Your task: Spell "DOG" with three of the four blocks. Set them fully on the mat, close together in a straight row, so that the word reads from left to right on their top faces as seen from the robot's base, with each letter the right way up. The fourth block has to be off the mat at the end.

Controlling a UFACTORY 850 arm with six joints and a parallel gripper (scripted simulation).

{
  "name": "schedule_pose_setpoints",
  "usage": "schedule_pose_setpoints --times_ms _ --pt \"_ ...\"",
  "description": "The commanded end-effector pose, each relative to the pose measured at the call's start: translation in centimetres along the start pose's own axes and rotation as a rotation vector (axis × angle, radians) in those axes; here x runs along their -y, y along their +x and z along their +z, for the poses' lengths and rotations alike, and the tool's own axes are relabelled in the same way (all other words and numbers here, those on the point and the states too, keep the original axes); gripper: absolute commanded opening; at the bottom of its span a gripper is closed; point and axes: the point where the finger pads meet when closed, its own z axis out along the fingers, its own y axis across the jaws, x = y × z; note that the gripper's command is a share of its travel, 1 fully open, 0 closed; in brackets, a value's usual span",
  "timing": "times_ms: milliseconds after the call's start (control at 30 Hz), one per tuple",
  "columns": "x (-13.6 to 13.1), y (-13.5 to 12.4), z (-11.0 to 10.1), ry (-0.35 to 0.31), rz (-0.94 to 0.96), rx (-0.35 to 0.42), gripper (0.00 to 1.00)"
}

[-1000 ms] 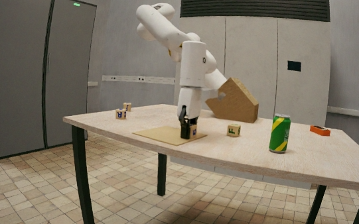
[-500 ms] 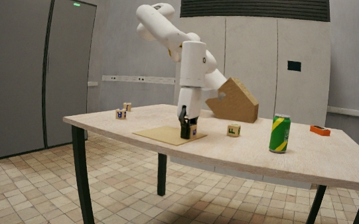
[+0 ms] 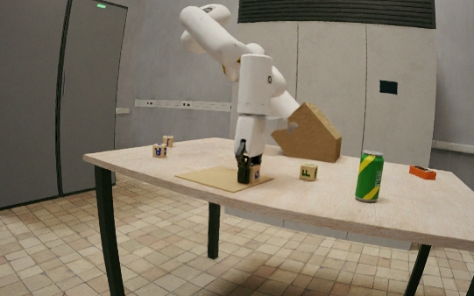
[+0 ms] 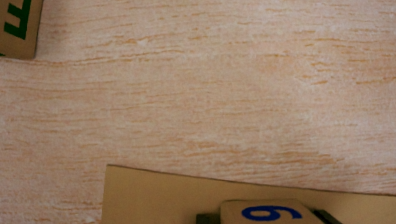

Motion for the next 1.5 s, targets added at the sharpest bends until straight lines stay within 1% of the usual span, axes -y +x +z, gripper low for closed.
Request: schedule_pose_setpoints --times_ms 0,267,400,533,700,767,933,1033,1167,1333,1367,1467 --pt "-0.1 0.0 -0.1 -0.002 0.001 0.0 0.65" --pt "-0.1 0.0 -0.1 -0.002 0.001 0.0 0.65" --pt "-0.1 0.0 -0.6 -0.002 0.001 0.0 0.65" --pt "-0.1 0.0 -2.0 -0.002 0.001 0.0 0.65" --pt "-0.1 0.0 -4.6 -0.002 0.001 0.0 0.65" --pt "-0.1 0.0 -4.6 -0.002 0.001 0.0 0.65" --pt "-0.1 0.0 -7.2 -0.002 0.001 0.0 0.65" --pt "-0.1 0.0 -8.3 -0.002 0.001 0.0 0.65" --pt "-0.1 0.0 -9.0 -0.002 0.001 0.0 0.65" --pt "-0.1 0.0 -9.1 -0.002 0.001 0.0 0.65" --pt "-0.1 0.0 -9.1 -0.002 0.001 0.0 1.0" --pt "-0.1 0.0 -9.1 -0.002 0.001 0.0 1.0"
